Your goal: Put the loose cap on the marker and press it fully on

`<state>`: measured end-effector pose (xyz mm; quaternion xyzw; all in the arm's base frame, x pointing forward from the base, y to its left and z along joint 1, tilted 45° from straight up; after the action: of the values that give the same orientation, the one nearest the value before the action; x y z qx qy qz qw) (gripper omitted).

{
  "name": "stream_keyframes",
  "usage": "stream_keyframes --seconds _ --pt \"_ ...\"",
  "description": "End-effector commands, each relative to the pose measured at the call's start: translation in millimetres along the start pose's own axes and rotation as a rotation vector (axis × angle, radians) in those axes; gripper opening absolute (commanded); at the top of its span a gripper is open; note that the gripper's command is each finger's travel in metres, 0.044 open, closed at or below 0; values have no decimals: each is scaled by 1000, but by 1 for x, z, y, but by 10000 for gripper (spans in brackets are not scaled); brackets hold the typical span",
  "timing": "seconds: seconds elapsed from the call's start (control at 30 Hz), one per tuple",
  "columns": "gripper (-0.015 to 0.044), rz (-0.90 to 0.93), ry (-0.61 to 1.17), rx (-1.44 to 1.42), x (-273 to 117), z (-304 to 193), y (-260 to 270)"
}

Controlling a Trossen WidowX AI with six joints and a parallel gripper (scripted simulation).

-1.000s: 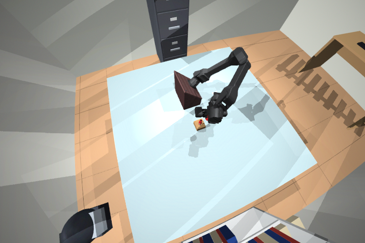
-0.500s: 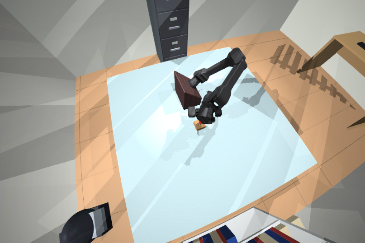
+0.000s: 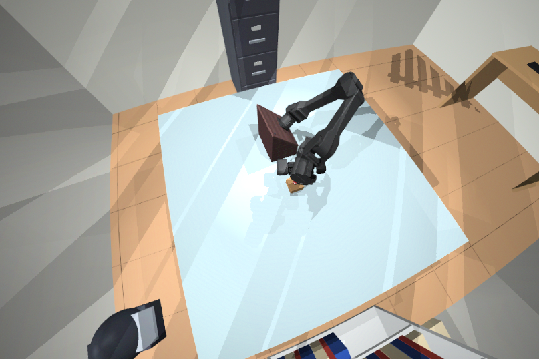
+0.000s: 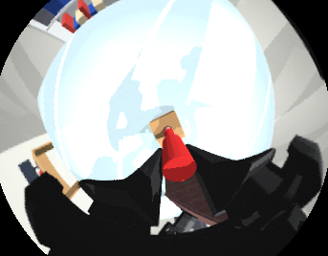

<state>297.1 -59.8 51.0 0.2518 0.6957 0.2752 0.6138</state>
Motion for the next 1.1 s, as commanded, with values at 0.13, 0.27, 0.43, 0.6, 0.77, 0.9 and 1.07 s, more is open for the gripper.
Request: stream_keyframes --seconds 0.13,0.27,0.43,0.6,0.77,0.9,1.07 --pt "0 3 2 6 14 0 0" --pt "0 3 2 6 21 0 0" --pt "0 4 2 6 29 0 0" --pt "0 4 2 5 37 0 1" --pt "0 5 2 5 45 -1 1" --pt "0 5 2 5 47 -1 1" --pt "0 5 2 5 47 -1 1"
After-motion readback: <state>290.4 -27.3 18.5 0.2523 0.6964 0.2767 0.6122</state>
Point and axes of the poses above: the point midway between the two fingers, 35 mm back from their tips, its own x axis out along the fingers, its own y axis across the jaws, z = x × y, the point moved 8 cm from there along -x, back along the fingers, and after that the axes turned 9 degrees about -x, right-handed, at the moved point
